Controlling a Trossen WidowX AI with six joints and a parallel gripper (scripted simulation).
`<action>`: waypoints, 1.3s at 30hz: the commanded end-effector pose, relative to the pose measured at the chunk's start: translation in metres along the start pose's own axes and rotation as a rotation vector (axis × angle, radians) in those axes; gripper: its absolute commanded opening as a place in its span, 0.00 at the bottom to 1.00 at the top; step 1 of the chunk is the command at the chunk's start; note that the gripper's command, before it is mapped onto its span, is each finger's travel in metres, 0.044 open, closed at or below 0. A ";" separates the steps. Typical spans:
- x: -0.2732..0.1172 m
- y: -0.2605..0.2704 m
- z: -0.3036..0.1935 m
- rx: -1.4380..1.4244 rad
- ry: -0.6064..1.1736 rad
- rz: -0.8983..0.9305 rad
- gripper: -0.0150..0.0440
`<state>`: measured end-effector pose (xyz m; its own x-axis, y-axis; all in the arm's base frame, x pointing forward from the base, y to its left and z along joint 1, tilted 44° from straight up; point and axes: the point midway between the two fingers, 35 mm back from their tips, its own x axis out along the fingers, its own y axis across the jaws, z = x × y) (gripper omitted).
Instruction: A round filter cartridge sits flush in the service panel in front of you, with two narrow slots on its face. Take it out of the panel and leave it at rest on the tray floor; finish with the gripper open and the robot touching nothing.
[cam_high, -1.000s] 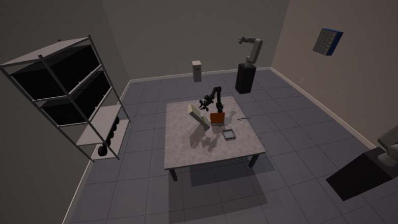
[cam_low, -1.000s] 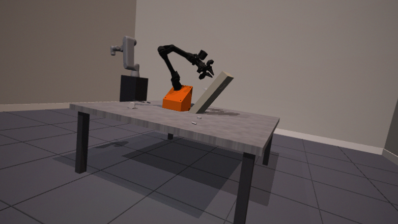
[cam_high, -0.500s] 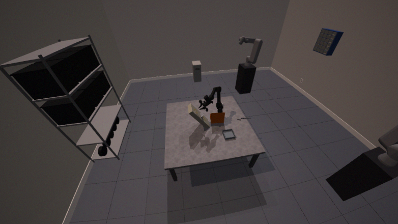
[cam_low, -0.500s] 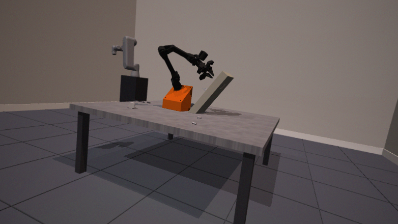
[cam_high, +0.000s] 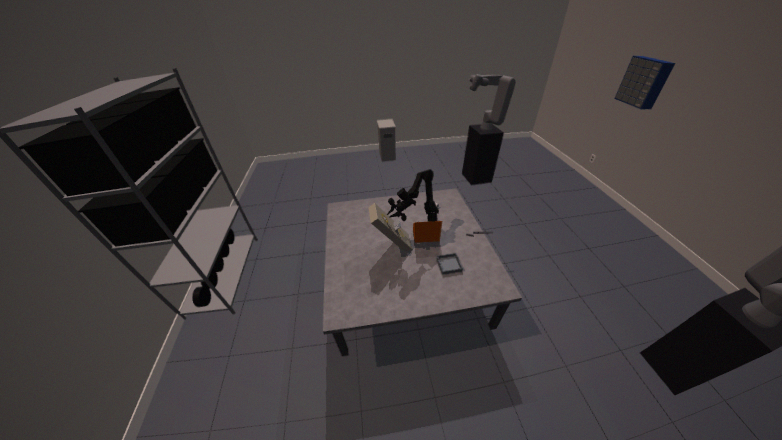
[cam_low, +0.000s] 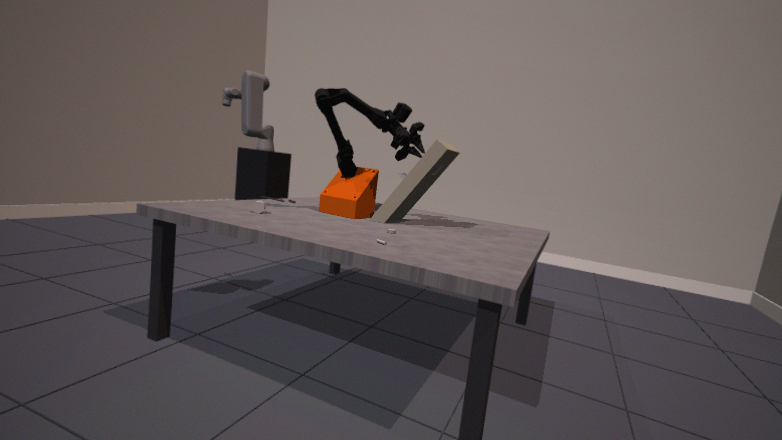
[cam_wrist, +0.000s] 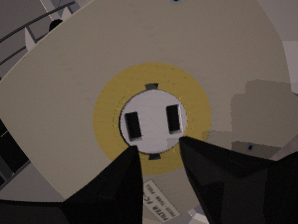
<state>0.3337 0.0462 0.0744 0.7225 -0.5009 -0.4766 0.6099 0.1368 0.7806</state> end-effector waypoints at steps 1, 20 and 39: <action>0.008 0.000 0.001 -0.003 0.000 -0.001 0.43; 0.027 0.000 0.003 -0.005 -0.002 0.005 0.43; 0.030 0.000 0.003 -0.005 -0.002 0.005 0.43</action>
<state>0.3537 0.0285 0.0612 0.7236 -0.5043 -0.4713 0.6072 0.1403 0.7821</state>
